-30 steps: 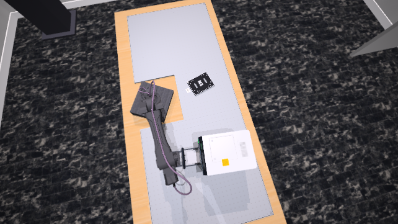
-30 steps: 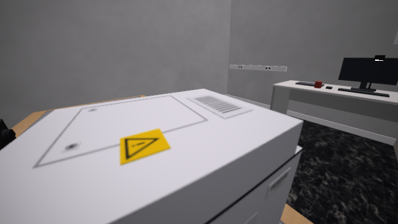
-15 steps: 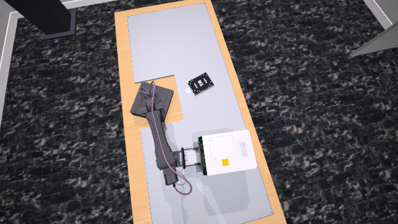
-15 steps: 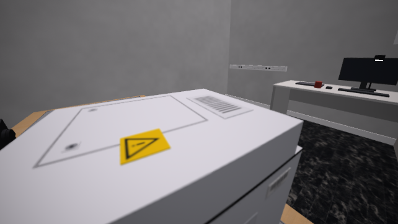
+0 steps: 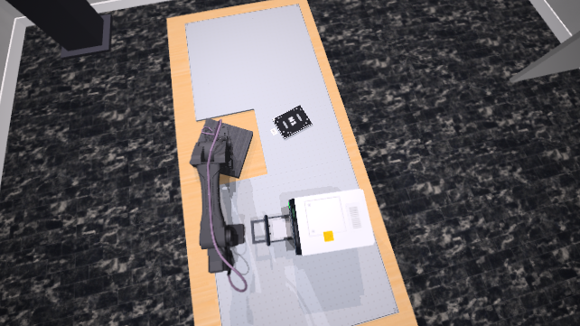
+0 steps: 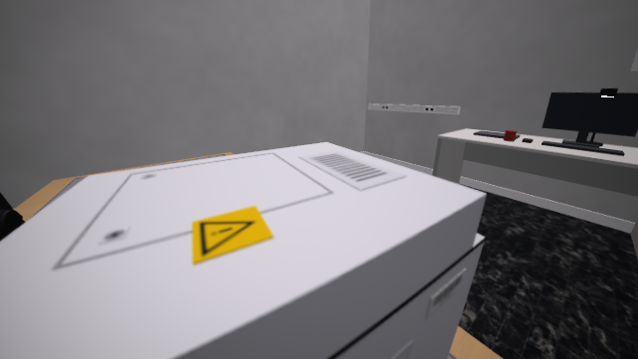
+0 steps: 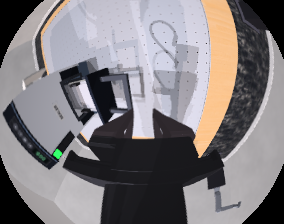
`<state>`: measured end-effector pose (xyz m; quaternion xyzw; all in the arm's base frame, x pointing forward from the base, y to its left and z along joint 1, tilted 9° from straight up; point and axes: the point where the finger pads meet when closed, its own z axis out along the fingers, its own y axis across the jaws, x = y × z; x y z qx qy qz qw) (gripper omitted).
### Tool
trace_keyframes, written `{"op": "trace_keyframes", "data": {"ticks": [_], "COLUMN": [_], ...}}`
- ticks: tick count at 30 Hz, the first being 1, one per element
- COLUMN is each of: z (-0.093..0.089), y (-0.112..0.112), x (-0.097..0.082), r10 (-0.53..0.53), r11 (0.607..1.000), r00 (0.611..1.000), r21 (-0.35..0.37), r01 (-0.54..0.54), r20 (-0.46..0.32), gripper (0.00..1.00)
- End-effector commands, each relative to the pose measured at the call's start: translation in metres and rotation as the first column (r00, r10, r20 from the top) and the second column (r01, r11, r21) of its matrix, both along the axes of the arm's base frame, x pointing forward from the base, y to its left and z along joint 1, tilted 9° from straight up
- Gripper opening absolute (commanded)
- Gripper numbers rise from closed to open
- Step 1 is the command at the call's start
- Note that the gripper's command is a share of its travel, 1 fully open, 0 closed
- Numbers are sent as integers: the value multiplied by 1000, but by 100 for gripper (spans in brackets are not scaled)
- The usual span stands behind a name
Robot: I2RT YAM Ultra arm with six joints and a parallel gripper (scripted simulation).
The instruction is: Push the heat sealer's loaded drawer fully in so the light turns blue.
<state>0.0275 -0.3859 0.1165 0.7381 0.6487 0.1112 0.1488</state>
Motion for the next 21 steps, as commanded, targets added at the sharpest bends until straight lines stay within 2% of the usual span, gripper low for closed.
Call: {"op": "trace_keyframes", "data": {"ticks": [1,2,3,5,6,8,11,15,19,20,21], "z": [-2,-2,9,9,0,-5,3,2,2,2,2], "y": [-4,-4,-13,-13,-6,3,-7,-7,-7,-6,-6], "x": [15,15,21,21,11,4,-6,-11,-11,-3,-3], "r10": [64,64,90,90,68,64,82,94,95,113,113], "r11": [997,997,993,993,997,998,995,993,993,992,992], "r00": [989,989,988,988,984,969,943,891,884,882,882], "r21": [-41,-41,-83,-83,-57,-31,-87,-105,-108,-108,-108], "r01": [-59,-59,-79,-79,-59,-58,-57,-52,-51,-71,-71], "r20": [135,135,127,127,165,239,323,444,457,457,457], "gripper": [30,30,30,30,30,30,30,30,30,30,30]}}
